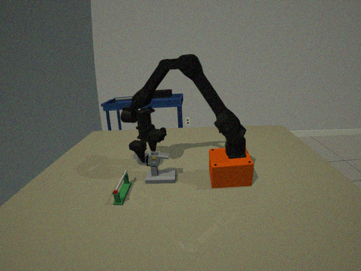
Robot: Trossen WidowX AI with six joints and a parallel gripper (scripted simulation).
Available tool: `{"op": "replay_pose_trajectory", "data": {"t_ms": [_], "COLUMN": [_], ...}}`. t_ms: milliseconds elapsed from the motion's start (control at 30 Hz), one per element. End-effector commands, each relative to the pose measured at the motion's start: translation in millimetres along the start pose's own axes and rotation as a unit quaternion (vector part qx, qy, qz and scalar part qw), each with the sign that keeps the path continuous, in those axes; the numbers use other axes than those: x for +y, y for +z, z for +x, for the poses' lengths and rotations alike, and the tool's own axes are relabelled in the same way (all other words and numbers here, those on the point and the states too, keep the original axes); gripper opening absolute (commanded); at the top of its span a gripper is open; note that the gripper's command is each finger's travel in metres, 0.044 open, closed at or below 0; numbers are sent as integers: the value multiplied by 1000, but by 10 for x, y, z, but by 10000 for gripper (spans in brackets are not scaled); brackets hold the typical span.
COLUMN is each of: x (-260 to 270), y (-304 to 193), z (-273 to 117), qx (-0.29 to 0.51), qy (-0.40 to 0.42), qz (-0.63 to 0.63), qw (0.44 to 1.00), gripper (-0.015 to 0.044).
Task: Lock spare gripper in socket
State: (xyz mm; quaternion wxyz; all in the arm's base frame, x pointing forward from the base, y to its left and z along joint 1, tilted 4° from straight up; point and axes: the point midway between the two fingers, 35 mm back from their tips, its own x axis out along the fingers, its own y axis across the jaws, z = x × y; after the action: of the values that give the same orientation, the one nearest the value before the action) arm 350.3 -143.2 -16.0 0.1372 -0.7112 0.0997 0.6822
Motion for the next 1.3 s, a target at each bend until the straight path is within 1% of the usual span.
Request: {"op": "replay_pose_trajectory", "data": {"t_ms": [0, 433, 467, 1000, 1100, 1267], "x": [0, -10, -11, -10, -9, -10], "y": [-2, 87, 95, 94, 84, 92], "z": [-109, -418, -332, -348, -487, -880], "qx": [1, -13, -14, -14, -14, -13], "qy": [0, -1, -1, -1, -1, -1], "qz": [0, 3, 3, 3, 3, 3], "qw": [1000, 1000, 1000, 1000, 1000, 1000], "gripper": [440, 440, 440, 440, 440, 440]}}
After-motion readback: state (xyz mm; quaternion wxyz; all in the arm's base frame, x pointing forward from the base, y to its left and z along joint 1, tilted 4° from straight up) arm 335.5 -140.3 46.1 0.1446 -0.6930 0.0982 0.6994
